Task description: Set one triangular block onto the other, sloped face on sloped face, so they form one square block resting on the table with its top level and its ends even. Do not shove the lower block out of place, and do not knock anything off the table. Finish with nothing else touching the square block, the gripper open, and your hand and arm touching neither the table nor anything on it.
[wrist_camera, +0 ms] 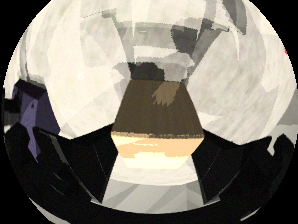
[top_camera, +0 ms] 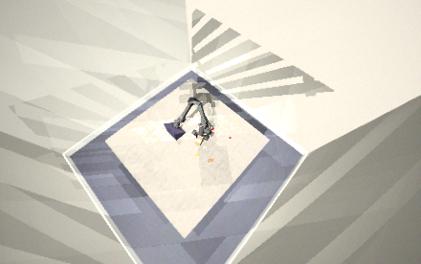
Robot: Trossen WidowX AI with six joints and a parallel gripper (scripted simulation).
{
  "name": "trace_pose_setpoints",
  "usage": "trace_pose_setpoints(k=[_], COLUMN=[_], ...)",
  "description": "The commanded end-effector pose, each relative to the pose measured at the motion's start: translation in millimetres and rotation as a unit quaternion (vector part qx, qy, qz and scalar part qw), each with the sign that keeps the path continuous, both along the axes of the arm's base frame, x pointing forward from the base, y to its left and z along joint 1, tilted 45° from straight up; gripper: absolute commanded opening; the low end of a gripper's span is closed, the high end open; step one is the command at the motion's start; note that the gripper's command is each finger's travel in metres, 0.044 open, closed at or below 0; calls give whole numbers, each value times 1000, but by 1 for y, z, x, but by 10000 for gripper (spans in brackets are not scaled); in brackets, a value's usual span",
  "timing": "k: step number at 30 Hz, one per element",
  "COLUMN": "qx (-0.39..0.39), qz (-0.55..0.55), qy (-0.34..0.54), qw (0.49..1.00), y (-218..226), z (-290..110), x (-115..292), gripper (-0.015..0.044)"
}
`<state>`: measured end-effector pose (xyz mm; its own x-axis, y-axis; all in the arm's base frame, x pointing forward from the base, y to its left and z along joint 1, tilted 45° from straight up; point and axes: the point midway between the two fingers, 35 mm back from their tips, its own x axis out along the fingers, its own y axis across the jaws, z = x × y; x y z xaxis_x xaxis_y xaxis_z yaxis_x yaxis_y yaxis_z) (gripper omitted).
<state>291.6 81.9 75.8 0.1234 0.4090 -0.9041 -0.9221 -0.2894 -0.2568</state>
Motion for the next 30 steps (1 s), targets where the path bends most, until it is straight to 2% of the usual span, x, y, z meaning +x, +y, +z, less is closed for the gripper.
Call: trace_pose_setpoints(k=[1,30], qx=[-3,-1], qz=[-3,-2], qy=[0,0], qw=[1000,1000], y=[-1,0], z=[-1,-2], x=[0,0], gripper=[0,0])
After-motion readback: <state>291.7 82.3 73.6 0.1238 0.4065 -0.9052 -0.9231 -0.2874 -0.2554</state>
